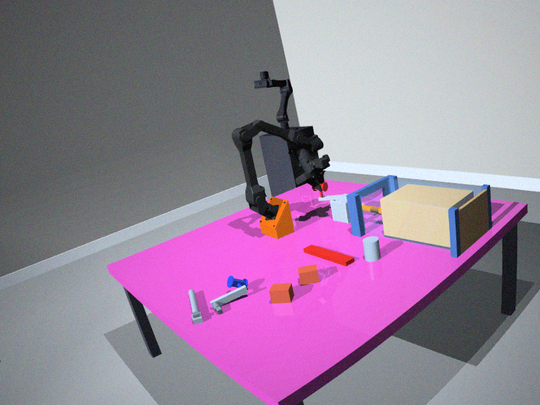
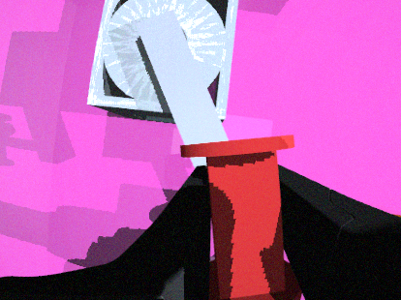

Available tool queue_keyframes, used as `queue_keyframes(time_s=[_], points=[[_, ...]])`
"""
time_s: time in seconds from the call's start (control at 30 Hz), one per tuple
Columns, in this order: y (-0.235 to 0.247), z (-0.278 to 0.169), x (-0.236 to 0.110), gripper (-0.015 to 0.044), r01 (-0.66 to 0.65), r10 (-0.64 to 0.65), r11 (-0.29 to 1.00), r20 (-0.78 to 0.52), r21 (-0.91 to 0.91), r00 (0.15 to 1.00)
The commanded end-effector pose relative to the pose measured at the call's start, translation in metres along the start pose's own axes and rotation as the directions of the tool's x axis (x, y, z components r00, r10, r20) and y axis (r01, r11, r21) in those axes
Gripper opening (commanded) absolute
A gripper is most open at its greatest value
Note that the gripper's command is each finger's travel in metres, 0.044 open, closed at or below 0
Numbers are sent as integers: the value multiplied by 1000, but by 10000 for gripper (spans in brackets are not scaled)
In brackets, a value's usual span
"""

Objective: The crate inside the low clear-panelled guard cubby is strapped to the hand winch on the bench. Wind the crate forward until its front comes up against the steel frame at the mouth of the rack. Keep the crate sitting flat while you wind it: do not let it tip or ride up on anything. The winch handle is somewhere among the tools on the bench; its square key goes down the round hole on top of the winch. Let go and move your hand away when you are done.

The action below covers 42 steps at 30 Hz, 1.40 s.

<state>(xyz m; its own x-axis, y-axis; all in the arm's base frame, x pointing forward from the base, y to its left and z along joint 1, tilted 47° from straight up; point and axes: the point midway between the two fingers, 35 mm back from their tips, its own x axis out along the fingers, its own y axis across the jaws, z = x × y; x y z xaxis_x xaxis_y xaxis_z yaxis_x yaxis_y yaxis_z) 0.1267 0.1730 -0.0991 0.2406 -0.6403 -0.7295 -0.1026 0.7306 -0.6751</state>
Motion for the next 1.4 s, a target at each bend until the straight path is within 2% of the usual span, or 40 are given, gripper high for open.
queue_keyframes(time_s=[0.0, 1.37], points=[[-10, 2, 5, 0, 24, -23, 1000, 7, -5, 1000], [-49, 32, 17, 0, 27, -27, 1000, 8, -4, 1000]])
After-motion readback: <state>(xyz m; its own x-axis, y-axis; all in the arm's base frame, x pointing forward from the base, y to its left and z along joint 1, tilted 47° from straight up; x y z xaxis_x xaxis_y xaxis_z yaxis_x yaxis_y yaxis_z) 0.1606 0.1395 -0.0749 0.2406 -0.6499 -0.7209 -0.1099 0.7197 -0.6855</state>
